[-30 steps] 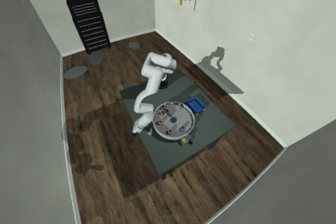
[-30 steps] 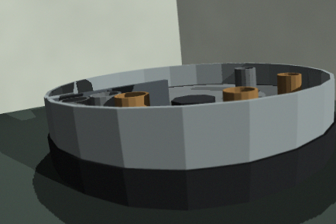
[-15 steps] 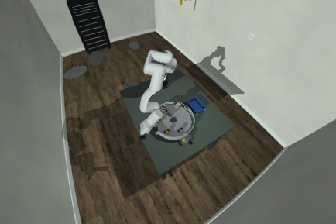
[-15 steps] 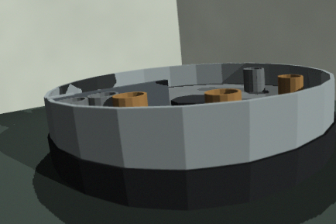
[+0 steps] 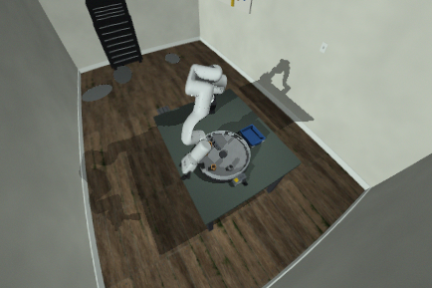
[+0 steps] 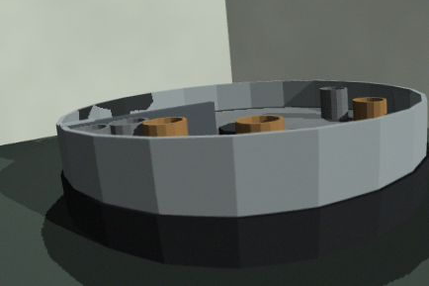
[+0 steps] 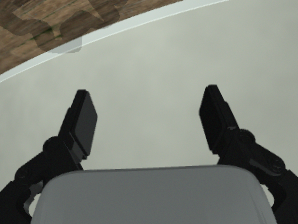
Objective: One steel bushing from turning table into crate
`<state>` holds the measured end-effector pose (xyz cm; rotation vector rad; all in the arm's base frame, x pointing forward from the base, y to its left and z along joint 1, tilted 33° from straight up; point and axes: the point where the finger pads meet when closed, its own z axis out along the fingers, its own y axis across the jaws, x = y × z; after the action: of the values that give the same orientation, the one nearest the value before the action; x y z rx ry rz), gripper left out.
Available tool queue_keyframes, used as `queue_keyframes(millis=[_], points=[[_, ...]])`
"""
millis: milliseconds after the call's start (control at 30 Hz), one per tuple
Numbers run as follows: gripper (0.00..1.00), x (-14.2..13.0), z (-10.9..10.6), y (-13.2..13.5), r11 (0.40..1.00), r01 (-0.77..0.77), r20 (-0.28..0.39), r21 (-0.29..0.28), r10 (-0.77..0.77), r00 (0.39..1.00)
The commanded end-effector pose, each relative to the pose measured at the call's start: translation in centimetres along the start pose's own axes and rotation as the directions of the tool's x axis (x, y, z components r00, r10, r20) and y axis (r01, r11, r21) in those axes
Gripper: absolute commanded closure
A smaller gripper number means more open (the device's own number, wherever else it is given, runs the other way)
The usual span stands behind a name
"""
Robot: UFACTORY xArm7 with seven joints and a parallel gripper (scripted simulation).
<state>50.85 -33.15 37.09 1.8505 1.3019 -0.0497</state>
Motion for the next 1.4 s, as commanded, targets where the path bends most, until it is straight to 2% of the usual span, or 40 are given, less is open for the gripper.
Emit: queue_keyframes(millis=[0, 100, 233, 767, 800, 1333, 1367], points=[[0.00, 2.4, -2.9, 2.3, 0.990, 0.092, 0.012, -0.111, -0.091, 0.996], [0.00, 2.9, -3.3, 2.6, 0.986, 0.107, 0.013, -0.127, -0.106, 0.994], [0.00, 5.3, -5.6, 3.9, 0.961, 0.183, 0.024, -0.207, -0.182, 0.983], [0.00, 5.4, -5.7, 3.9, 0.960, 0.186, 0.024, -0.210, -0.185, 0.983], [0.00, 8.5, -8.5, 4.9, 0.913, 0.277, 0.039, -0.300, -0.278, 0.960], [0.00, 8.5, -8.5, 4.9, 0.913, 0.277, 0.039, -0.300, -0.278, 0.960], [0.00, 11.9, -11.2, 5.3, 0.851, 0.363, 0.057, -0.379, -0.371, 0.927]])
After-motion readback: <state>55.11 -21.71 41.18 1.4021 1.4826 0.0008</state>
